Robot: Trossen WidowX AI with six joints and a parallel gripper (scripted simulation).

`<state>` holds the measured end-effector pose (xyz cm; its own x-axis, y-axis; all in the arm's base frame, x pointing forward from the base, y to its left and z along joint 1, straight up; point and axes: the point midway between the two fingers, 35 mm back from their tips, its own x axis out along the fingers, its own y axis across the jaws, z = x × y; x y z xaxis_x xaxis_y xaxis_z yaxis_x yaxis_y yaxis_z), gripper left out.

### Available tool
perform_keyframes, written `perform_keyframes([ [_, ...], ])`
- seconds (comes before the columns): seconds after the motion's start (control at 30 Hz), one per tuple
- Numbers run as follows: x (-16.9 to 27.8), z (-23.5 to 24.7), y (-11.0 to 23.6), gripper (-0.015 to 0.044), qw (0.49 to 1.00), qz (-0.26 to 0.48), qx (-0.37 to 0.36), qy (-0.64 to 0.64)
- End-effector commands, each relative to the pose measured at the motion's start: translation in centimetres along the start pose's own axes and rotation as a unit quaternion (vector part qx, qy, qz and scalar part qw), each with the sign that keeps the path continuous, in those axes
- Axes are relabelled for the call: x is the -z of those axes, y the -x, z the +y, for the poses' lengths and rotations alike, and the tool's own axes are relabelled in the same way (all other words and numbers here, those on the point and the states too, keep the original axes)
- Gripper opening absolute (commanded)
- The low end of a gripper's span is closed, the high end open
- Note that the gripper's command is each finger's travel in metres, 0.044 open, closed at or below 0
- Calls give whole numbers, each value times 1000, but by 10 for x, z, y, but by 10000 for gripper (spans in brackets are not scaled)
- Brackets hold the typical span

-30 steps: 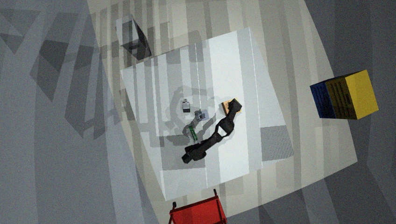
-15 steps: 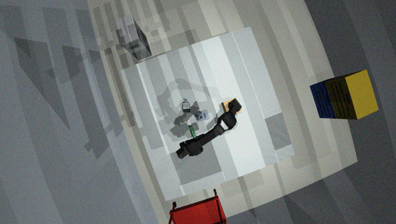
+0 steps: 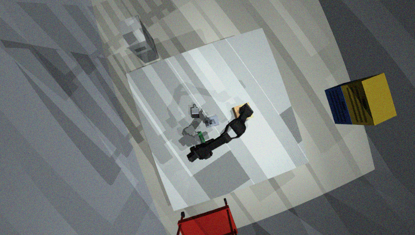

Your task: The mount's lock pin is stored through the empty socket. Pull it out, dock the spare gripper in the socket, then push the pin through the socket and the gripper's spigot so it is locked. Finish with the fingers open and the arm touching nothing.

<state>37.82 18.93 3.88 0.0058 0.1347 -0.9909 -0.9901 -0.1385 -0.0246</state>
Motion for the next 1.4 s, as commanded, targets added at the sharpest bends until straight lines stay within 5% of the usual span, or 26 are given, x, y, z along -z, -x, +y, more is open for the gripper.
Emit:
perform_keyframes([
  [0.0,2,0,-8,180,1000,3,-1,2],
  [1.3,8,1,-59,180,1000,3,-1,2],
  [1.37,8,1,-59,127,1000,3,-1,2],
])
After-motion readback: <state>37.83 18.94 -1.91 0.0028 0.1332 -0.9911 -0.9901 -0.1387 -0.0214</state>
